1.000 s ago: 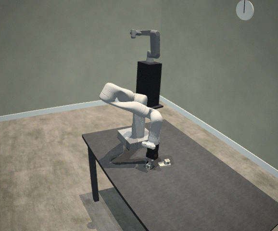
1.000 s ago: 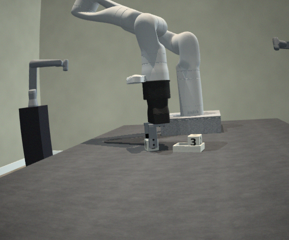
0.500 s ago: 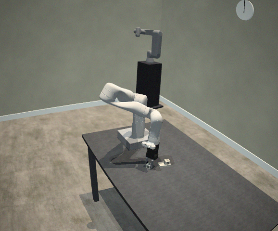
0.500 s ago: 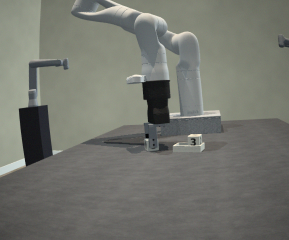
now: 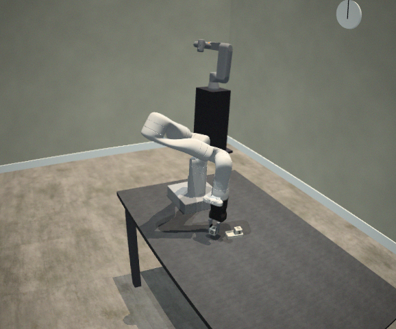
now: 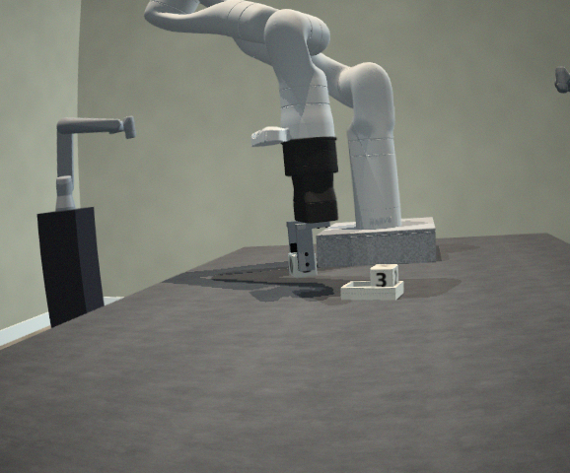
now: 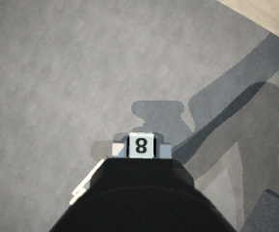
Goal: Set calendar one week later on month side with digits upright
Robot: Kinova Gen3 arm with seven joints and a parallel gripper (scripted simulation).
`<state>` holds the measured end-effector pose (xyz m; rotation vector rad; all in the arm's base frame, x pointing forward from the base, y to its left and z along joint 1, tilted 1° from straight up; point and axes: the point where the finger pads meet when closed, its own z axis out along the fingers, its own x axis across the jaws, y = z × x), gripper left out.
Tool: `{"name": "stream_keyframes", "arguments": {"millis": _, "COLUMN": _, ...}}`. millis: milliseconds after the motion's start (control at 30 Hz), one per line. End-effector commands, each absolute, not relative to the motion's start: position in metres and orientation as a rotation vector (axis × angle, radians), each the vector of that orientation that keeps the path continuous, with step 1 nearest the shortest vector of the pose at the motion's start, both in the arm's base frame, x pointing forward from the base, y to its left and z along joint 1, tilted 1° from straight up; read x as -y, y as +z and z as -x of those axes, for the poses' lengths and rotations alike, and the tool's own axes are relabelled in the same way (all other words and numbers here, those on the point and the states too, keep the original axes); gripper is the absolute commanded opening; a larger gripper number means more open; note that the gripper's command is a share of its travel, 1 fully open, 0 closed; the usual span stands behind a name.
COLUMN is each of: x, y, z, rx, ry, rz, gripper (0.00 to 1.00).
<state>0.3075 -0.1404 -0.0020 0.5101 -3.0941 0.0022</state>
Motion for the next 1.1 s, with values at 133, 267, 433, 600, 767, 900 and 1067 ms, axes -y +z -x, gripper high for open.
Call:
{"name": "stream_keyframes", "arguments": {"millis": 133, "x": 0.147, "y": 0.026, "z": -0.310, "rx": 3.105, "ry": 0.029, "rz": -0.498, "gripper": 0.60}}
{"name": "stream_keyframes", "arguments": {"millis": 267, "x": 0.147, "y": 0.046, "z": -0.310, "rx": 3.105, "ry": 0.029, "rz": -0.498, "gripper": 0.60}}
{"name": "stream_keyframes", "arguments": {"millis": 433, "x": 0.146, "y": 0.064, "z": -0.310, "rx": 3.105, "ry": 0.029, "rz": -0.498, "gripper": 0.60}}
{"name": "stream_keyframes", "arguments": {"millis": 600, "x": 0.146, "y": 0.069, "z": -0.310, "rx": 3.105, "ry": 0.029, "rz": -0.498, "gripper": 0.60}}
{"name": "stream_keyframes", "arguments": {"millis": 767, "x": 0.146, "y": 0.070, "z": -0.310, "rx": 3.105, "ry": 0.029, "rz": -0.498, "gripper": 0.60}}
{"name": "stream_keyframes", "arguments": {"millis": 900, "x": 0.146, "y": 0.070, "z": -0.310, "rx": 3.105, "ry": 0.029, "rz": -0.498, "gripper": 0.60}}
{"name": "stream_keyframes", "arguments": {"millis": 1067, "x": 0.146, "y": 0.070, "z": -0.310, "rx": 3.106, "ry": 0.029, "rz": -0.489, "gripper": 0.60}}
